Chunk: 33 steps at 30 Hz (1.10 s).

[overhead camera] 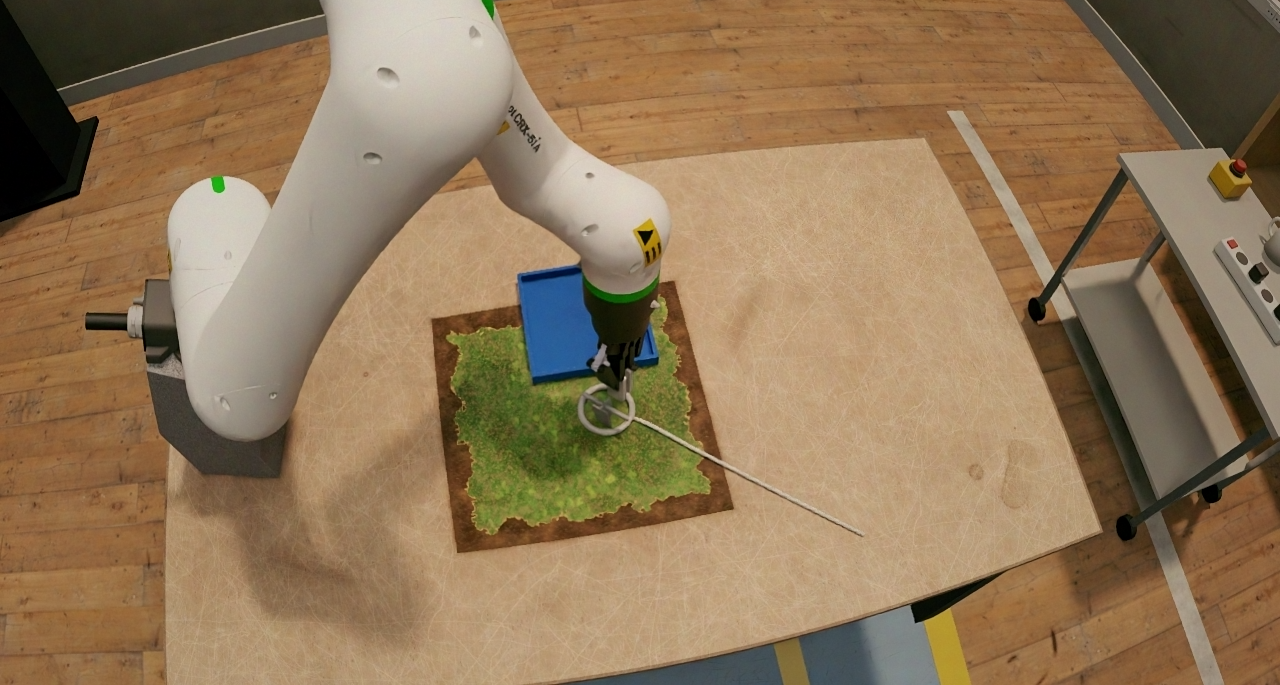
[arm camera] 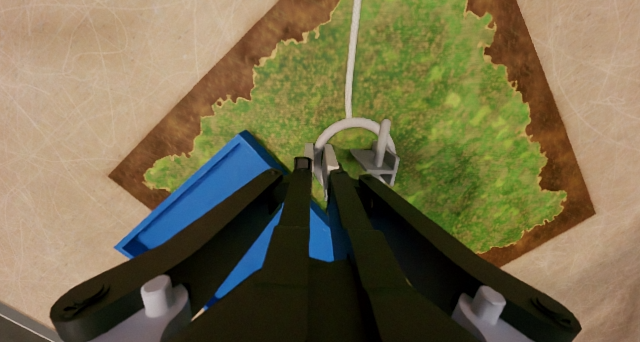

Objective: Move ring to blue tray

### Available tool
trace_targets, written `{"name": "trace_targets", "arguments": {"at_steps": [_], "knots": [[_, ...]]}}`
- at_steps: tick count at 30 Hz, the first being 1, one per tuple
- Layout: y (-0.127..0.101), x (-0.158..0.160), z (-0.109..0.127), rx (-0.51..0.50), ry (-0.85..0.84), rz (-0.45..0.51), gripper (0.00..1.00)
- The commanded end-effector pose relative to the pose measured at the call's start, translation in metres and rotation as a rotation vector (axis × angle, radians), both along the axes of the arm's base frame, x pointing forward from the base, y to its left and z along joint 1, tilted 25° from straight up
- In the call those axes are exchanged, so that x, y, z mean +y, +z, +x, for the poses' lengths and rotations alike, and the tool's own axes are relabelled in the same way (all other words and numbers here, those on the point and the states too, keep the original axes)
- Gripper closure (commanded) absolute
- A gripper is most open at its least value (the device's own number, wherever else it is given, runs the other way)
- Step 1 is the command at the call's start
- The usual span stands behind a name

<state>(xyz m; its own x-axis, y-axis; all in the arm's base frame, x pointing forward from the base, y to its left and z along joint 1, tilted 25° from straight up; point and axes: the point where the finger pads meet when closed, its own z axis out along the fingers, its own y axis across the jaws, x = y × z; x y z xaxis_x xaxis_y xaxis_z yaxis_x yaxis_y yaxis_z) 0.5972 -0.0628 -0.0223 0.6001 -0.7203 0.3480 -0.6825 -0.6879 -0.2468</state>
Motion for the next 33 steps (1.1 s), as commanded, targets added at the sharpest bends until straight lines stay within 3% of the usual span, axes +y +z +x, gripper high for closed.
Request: {"name": "trace_targets", "arguments": {"at_steps": [1,33], "knots": [[0.0008,0.0000,0.0004,-0.001,0.000,0.000,0.90],[0.0016,-0.0018,-0.0020,-0.001,0.000,0.000,0.90]]}}
